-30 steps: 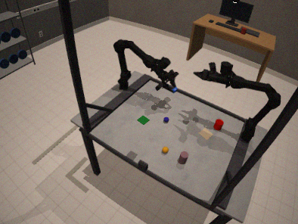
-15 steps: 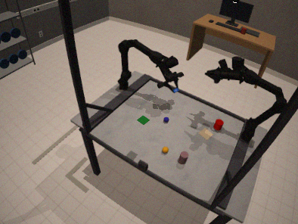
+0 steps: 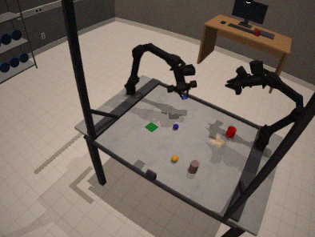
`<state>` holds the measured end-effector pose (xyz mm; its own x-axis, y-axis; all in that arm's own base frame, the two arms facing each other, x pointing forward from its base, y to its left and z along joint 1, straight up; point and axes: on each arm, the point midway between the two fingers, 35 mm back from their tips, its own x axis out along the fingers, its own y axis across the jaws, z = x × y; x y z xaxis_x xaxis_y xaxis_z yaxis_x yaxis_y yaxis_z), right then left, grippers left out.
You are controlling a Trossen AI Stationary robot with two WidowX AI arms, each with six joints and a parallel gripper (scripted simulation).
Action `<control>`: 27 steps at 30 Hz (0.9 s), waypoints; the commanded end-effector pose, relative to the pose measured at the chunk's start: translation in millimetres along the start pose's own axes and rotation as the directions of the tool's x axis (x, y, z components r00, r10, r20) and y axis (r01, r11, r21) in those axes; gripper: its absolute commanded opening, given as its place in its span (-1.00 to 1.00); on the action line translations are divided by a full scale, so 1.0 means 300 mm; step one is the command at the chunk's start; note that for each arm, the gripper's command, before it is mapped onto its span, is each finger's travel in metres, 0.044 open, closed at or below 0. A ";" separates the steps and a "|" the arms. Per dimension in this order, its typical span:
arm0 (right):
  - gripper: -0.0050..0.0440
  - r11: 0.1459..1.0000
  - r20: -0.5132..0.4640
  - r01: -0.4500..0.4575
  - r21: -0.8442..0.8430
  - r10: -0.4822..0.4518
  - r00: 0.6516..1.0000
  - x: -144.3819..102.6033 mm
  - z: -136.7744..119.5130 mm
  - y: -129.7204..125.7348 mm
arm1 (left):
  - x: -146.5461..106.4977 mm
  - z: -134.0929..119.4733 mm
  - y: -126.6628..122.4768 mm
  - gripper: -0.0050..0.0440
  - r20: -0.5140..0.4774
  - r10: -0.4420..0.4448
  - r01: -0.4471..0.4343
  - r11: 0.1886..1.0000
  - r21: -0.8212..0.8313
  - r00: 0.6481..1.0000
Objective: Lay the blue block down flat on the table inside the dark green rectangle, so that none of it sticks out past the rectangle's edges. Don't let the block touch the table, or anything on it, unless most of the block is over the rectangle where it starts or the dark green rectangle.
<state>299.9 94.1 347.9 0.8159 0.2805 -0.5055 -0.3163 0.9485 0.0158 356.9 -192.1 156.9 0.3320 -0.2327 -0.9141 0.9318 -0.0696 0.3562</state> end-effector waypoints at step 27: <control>0.02 0.953 -0.033 -0.255 -0.166 0.253 0.967 0.431 -0.071 0.428 | 0.013 0.072 -0.133 -1.00 -0.402 -0.213 0.367 0.859 0.356 0.890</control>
<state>349.1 236.2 266.1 0.6920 0.4909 -0.5292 -0.5788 0.8155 -0.0004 334.6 -198.3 135.6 0.1306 0.2163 -0.9676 0.8760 -0.4821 0.0105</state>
